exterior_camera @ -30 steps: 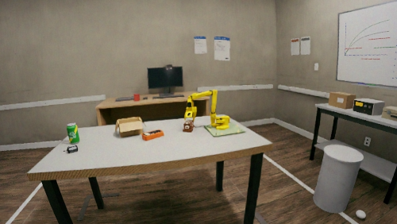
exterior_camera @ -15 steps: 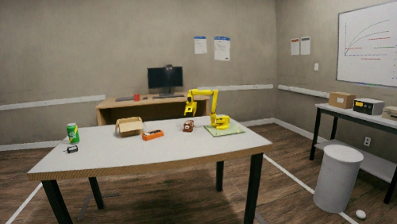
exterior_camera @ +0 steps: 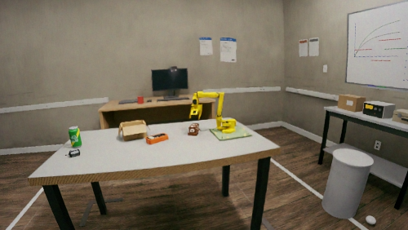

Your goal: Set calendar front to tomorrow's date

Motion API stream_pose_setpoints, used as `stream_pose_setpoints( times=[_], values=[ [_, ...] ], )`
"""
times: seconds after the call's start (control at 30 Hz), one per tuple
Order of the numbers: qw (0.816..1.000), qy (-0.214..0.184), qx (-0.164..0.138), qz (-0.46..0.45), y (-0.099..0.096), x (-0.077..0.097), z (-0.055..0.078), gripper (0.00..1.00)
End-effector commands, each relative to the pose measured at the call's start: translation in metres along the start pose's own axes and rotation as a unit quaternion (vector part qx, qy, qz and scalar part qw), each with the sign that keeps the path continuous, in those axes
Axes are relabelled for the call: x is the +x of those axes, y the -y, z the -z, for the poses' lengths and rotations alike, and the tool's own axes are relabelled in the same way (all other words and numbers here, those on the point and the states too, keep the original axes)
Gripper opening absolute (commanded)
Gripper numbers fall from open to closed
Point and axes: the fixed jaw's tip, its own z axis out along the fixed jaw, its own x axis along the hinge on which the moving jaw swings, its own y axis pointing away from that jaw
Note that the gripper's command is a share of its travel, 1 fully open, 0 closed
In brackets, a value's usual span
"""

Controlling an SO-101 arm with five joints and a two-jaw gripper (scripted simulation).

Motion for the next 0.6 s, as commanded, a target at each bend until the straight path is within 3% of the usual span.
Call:
stream_pose_setpoints(
  times=[0.0,0.57],
  values=[
    [1.0,0.001,0.007,-0.005,0.0005,0.0002,0.0036,0.36],
    [0.999,0.001,0.014,-0.031,-0.0014,-0.0035,0.0059,0.36]
  ],
)
